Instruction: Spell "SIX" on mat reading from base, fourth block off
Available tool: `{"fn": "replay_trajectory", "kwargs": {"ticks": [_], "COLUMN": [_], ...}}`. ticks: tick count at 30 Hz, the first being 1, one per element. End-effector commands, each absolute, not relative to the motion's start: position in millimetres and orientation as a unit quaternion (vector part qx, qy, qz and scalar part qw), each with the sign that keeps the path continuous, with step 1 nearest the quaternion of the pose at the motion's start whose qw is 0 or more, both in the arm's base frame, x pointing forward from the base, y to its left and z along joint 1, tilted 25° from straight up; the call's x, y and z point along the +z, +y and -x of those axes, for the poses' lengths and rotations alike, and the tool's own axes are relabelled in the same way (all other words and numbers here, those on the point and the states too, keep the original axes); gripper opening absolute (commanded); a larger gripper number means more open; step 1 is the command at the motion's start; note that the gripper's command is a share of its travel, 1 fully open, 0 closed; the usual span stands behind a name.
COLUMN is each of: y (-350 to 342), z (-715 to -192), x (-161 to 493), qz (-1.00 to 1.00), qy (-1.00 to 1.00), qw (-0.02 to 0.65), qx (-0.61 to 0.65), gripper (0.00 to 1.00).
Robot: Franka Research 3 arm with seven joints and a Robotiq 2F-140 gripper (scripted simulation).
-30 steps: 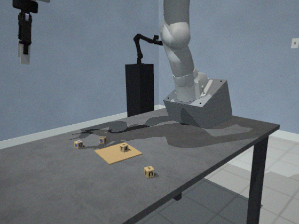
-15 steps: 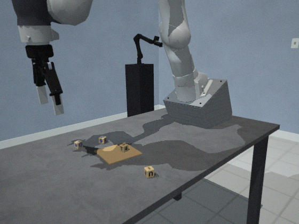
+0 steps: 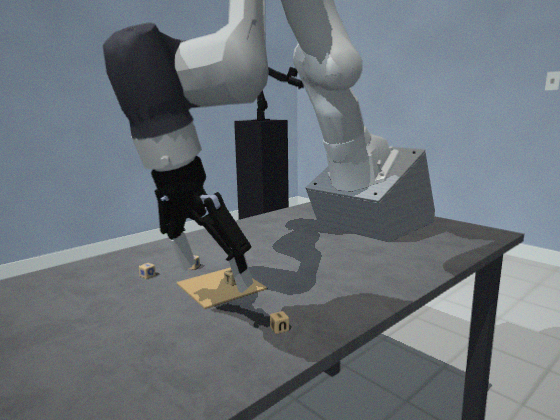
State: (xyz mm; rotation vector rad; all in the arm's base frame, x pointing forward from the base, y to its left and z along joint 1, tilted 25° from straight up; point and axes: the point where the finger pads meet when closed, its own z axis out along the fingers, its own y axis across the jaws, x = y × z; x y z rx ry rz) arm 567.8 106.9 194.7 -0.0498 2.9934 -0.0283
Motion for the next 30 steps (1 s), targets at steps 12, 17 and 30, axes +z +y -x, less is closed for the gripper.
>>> {"fn": "replay_trajectory", "kwargs": {"ticks": [12, 17, 30], "y": [200, 200, 200], "z": [-528, -528, -528], "x": [157, 157, 157], "qz": [-0.036, -0.036, -0.036], "qy": [0.998, 0.998, 0.998], "qw": [0.048, 0.048, 0.048], "qx": [0.004, 0.004, 0.004], "gripper": [1.0, 1.0, 1.0]}}
